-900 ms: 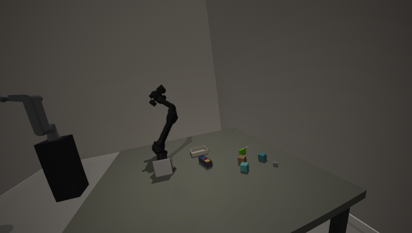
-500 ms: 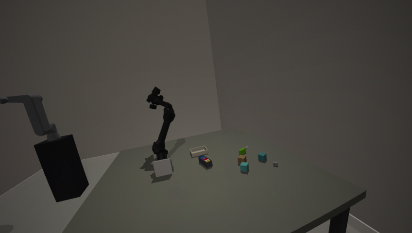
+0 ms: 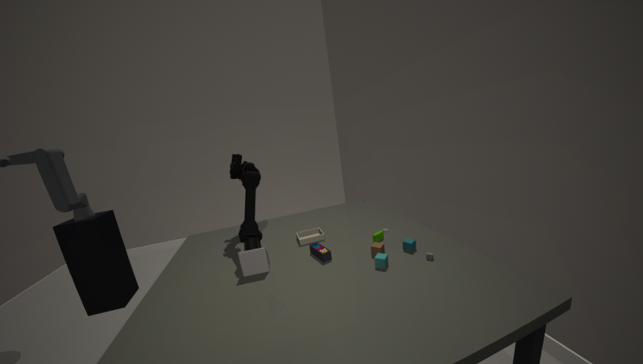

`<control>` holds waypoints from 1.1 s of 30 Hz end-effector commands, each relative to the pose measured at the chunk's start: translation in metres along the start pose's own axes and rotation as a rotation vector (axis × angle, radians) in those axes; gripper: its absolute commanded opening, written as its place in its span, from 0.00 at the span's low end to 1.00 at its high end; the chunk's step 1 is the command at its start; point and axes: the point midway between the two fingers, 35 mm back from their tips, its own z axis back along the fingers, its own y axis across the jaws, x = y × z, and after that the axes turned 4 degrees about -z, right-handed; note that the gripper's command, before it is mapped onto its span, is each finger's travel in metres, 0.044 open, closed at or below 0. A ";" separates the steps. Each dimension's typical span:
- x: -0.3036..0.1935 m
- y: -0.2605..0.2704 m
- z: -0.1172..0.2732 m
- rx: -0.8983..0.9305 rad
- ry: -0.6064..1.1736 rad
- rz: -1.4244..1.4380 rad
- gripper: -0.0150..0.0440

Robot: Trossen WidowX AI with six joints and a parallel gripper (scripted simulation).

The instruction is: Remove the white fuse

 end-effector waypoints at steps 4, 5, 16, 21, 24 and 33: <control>0.000 -0.084 -0.045 -0.177 0.003 0.410 0.36; 0.003 -0.097 -0.050 -0.207 0.007 0.464 0.36; 0.081 -0.260 -0.076 -0.613 0.118 0.925 0.36; 0.135 -0.331 -0.059 -0.818 0.209 1.039 0.36; 0.168 -0.371 -0.040 -0.937 0.276 1.078 0.36; 0.256 -0.465 0.048 -1.226 0.520 1.066 0.36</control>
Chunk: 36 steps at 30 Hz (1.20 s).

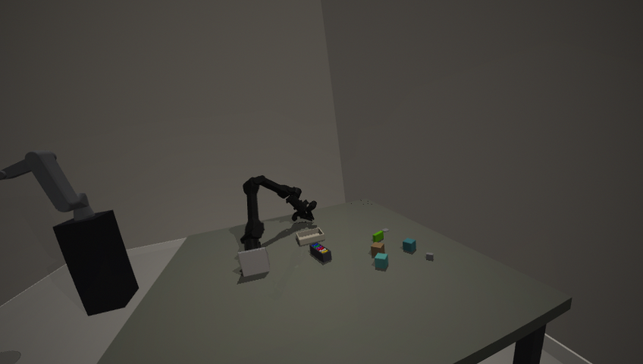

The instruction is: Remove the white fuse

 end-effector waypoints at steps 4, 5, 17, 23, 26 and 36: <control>-0.067 -0.095 -0.029 -0.043 0.240 0.030 0.36; -0.078 -0.108 -0.031 -0.042 0.273 0.027 0.36; -0.214 -0.227 -0.012 0.067 0.568 -0.157 0.36; -0.289 -0.264 0.021 0.166 0.628 -0.358 0.36; -0.330 -0.277 0.045 0.224 0.619 -0.494 0.36; -0.378 -0.279 0.083 0.304 0.540 -0.705 0.36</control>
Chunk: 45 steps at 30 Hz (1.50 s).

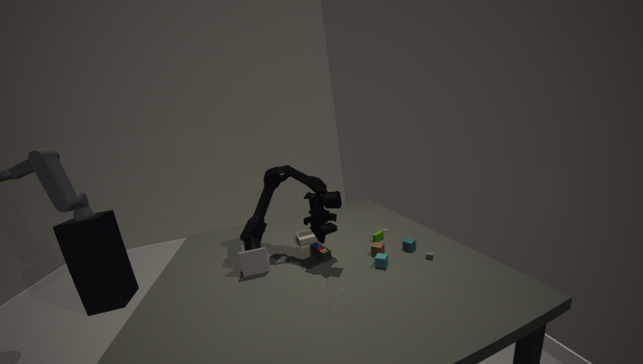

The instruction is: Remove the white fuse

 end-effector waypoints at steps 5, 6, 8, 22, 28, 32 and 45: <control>-0.001 0.002 -0.003 0.021 -0.008 0.003 0.36; -0.001 0.002 -0.003 0.021 -0.008 0.003 0.36; -0.001 0.002 -0.005 0.021 -0.008 0.003 0.36; -0.001 0.003 -0.019 0.022 -0.009 0.003 0.36; -0.001 0.003 -0.025 0.022 -0.009 0.003 0.36; -0.001 0.004 -0.029 0.022 -0.009 0.003 0.36; 0.000 0.004 -0.036 0.023 -0.009 0.003 0.36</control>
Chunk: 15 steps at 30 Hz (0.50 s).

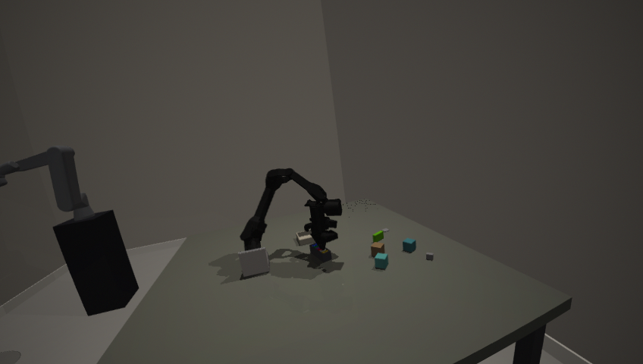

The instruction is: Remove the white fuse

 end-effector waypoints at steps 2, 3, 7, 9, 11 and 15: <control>0.000 0.000 -0.004 0.002 -0.003 -0.003 0.36; 0.000 0.000 -0.005 0.002 -0.003 -0.003 0.36; 0.000 0.000 -0.008 0.002 -0.003 -0.003 0.36; 0.000 0.000 -0.006 0.001 0.001 0.000 0.34; 0.000 0.000 -0.006 0.001 0.001 0.000 0.32; 0.000 0.000 -0.006 0.001 0.001 0.000 0.28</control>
